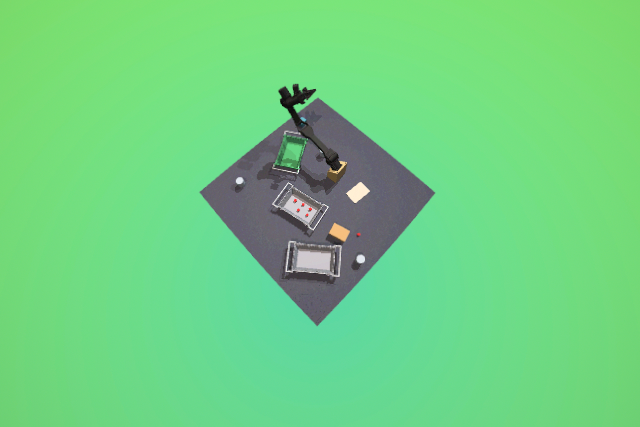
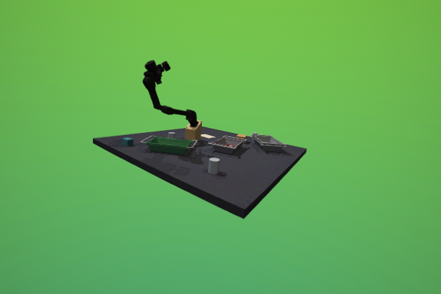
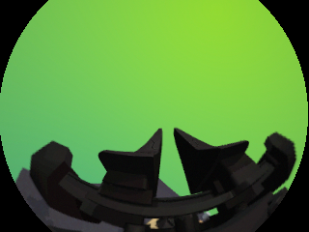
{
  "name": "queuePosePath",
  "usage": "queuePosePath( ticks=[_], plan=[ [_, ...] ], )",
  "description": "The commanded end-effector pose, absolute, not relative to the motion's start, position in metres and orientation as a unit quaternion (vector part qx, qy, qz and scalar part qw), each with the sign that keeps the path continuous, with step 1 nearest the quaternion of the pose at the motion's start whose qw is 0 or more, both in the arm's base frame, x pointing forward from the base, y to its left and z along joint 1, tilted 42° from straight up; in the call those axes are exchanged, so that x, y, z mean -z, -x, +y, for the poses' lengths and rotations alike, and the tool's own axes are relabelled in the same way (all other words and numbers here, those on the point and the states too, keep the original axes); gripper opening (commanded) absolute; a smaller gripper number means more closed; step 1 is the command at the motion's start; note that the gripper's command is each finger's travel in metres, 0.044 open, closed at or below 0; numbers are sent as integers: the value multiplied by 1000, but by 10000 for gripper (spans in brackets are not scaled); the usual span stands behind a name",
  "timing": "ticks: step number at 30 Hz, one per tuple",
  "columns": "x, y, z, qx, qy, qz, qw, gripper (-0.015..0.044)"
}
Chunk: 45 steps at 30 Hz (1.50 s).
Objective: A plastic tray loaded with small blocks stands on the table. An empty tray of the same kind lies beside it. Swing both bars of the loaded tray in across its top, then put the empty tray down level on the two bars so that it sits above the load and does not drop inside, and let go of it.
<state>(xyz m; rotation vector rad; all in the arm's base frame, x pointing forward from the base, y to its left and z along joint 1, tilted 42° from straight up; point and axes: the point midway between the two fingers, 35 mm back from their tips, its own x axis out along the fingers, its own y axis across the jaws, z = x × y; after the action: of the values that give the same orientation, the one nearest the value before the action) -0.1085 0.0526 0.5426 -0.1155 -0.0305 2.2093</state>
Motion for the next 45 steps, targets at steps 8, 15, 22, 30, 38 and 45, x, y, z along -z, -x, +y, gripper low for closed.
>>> queuePosePath(
  ticks=[8,15,22,30,38,45],
  plan=[
    [-509,-14,182,-667,-89,302,675,81],
    [-467,-123,215,-428,-232,430,760,81],
    [-413,-233,201,-152,-389,473,776,81],
    [-342,-337,133,159,-547,409,713,81],
    [-272,-388,45,384,-618,302,616,81],
    [-237,-400,-5,482,-639,227,555,81]
  ],
)
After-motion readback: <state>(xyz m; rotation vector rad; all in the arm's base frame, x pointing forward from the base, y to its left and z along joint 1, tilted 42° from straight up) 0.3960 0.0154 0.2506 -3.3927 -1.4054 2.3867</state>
